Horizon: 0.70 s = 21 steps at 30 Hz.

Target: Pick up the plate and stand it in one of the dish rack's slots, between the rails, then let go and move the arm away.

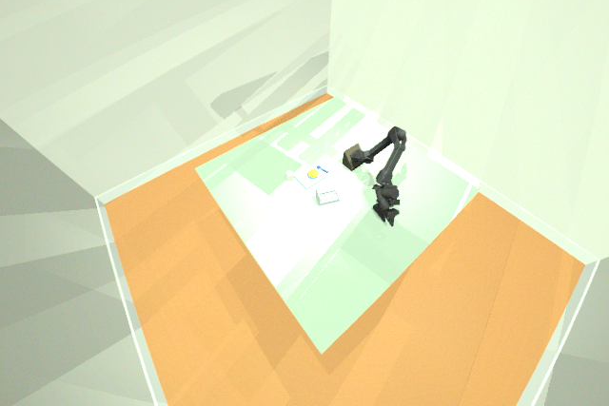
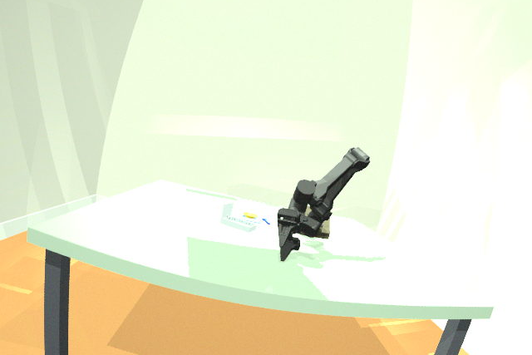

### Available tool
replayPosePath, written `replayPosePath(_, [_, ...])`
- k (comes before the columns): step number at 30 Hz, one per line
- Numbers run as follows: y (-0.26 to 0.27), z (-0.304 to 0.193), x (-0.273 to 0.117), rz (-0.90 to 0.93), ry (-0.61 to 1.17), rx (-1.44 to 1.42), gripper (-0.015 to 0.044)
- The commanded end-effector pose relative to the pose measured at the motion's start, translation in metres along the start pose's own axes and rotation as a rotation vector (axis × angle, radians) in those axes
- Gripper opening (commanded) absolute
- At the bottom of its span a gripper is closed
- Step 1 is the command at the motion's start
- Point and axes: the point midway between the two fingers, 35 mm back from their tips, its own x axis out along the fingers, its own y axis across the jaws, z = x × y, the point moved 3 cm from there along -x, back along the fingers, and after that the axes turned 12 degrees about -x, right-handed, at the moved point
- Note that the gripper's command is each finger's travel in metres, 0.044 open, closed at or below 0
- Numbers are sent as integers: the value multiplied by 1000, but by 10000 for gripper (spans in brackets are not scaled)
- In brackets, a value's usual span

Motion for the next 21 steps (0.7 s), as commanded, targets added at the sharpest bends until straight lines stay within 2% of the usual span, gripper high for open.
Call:
replayPosePath(1, [5,-19,0,29,66,22,400])
replayPosePath(11, [26,-86,-13,169,251,174,400])
replayPosePath(21, [51,-149,-45,292,441,364,400])
